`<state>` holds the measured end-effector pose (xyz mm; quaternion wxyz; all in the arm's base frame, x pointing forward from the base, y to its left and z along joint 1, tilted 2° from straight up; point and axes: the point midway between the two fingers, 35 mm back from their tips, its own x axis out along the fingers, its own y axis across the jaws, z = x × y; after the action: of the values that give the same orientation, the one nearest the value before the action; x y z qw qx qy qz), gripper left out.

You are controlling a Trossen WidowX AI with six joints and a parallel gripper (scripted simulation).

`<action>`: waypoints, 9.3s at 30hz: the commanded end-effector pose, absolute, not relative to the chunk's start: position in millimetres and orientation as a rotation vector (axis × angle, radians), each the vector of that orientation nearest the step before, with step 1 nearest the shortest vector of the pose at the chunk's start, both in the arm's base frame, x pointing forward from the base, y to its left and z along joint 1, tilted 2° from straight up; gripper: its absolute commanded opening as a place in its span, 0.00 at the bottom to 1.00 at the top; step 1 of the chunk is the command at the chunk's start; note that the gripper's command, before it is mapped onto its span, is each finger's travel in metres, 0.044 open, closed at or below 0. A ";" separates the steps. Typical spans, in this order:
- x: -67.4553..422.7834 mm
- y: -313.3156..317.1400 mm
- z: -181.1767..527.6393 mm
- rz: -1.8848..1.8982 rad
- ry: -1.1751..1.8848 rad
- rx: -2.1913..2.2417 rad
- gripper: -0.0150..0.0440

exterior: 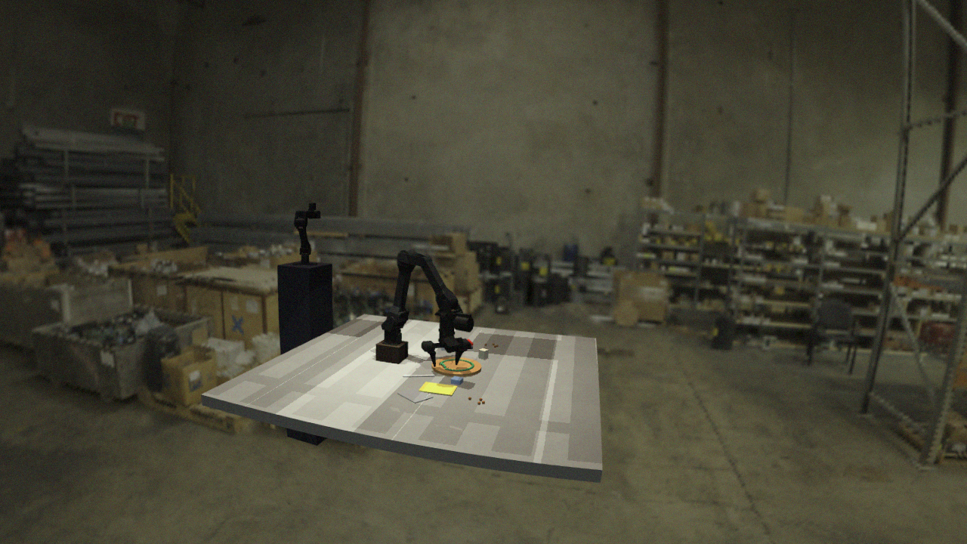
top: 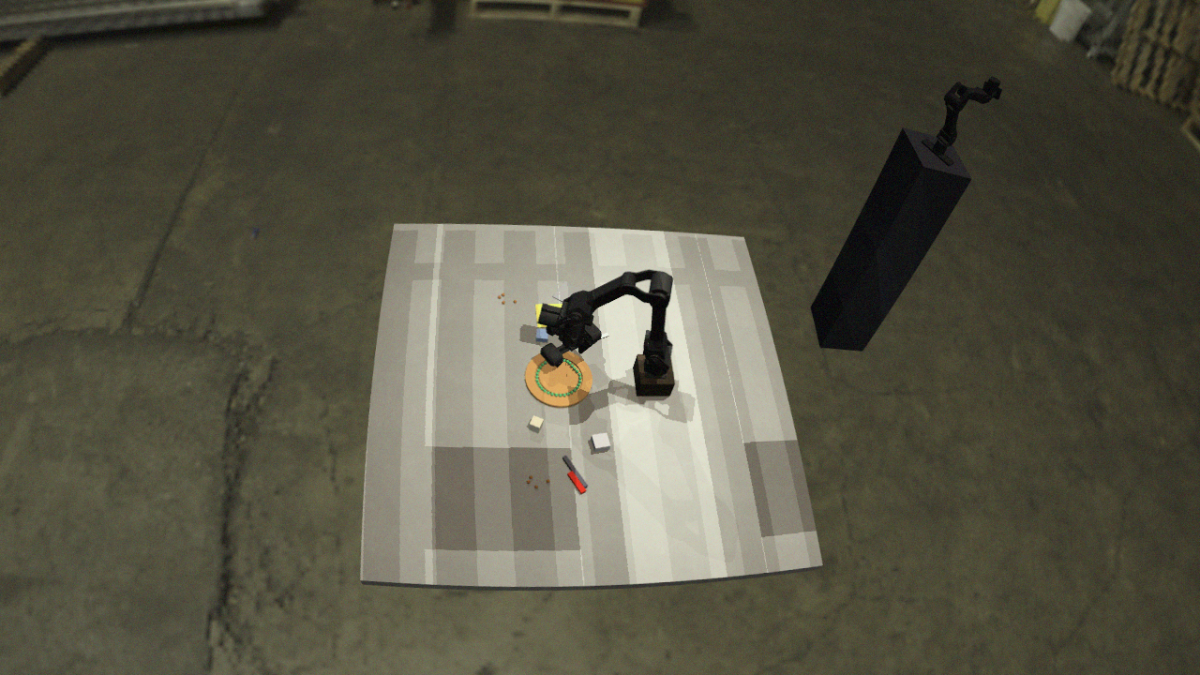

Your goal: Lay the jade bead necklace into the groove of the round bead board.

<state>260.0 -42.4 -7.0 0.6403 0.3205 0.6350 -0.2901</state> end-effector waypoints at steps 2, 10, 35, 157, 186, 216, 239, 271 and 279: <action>245.6 -23.1 9.5 -0.629 1.460 0.699 0.73; 230.9 -7.8 22.7 -0.600 1.469 0.672 0.46; 232.9 -6.7 -8.9 -0.599 1.466 0.672 0.46; 233.7 -16.3 -2.5 -0.607 1.468 0.677 0.87; 253.8 -33.9 -5.5 -0.624 1.456 0.695 0.46; 254.6 -34.0 -15.9 -0.624 1.455 0.695 0.25; 254.6 -34.0 -15.9 -0.624 1.455 0.695 0.25; 250.5 -38.1 -15.2 -0.625 1.453 0.697 0.39; 250.5 -38.1 -15.2 -0.625 1.453 0.697 0.74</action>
<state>250.4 -38.1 -15.5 0.6492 0.3066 0.6394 -0.2752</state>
